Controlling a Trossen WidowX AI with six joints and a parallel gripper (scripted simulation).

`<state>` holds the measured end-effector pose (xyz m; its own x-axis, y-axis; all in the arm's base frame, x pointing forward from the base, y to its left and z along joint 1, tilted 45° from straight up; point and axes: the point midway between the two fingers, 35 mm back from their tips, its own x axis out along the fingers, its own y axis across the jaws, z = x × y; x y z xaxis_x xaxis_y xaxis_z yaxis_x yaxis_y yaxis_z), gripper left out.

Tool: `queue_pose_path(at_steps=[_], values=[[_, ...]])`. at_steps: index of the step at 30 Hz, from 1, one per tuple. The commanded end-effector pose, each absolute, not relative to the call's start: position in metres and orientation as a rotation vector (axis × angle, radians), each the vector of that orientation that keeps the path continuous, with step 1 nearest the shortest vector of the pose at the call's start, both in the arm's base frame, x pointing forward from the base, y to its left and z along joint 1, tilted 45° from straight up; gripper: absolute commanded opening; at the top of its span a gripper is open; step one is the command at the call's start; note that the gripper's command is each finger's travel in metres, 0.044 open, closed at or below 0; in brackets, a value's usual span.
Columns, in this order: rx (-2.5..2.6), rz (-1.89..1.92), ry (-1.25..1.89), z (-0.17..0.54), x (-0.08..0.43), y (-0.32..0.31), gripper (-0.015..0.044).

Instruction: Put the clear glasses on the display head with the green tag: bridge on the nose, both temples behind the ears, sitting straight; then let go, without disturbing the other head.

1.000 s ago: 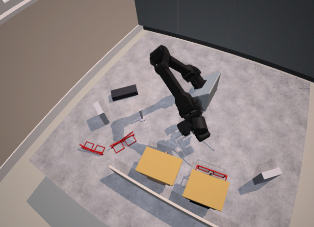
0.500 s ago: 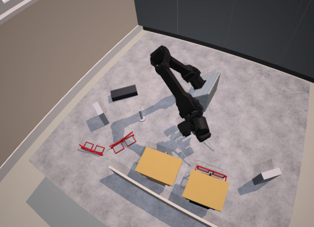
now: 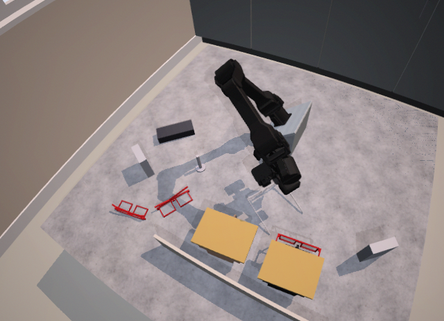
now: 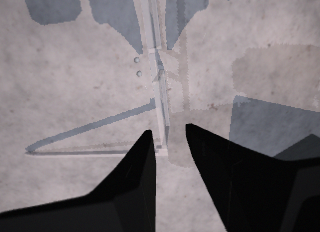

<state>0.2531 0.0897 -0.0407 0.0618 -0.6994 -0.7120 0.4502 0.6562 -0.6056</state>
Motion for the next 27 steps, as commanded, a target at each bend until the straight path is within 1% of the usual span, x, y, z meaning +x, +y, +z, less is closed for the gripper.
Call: queue_pose_path(at_steps=[1, 2, 5, 6, 15, 17, 18, 27], values=[[-0.226, -0.879, 1.223, -0.0280, 0.2536, 0.0990, 0.0107], [-0.226, -0.879, 1.223, -0.0280, 0.2536, 0.0990, 0.0107], [-0.237, -0.872, 1.221, -0.0335, 0.2542, 0.0963, 0.0186], [-0.237, -0.872, 1.221, -0.0335, 0.2542, 0.0963, 0.0200], [-0.240, -0.868, 1.231, -0.0319, 0.2576, 0.1018, 0.0200], [-0.240, -0.868, 1.231, -0.0319, 0.2576, 0.1018, 0.0147], [-0.240, -0.868, 1.231, -0.0319, 0.2576, 0.1018, 0.0140], [-0.240, -0.868, 1.231, -0.0332, 0.2579, 0.1007, 0.0140]])
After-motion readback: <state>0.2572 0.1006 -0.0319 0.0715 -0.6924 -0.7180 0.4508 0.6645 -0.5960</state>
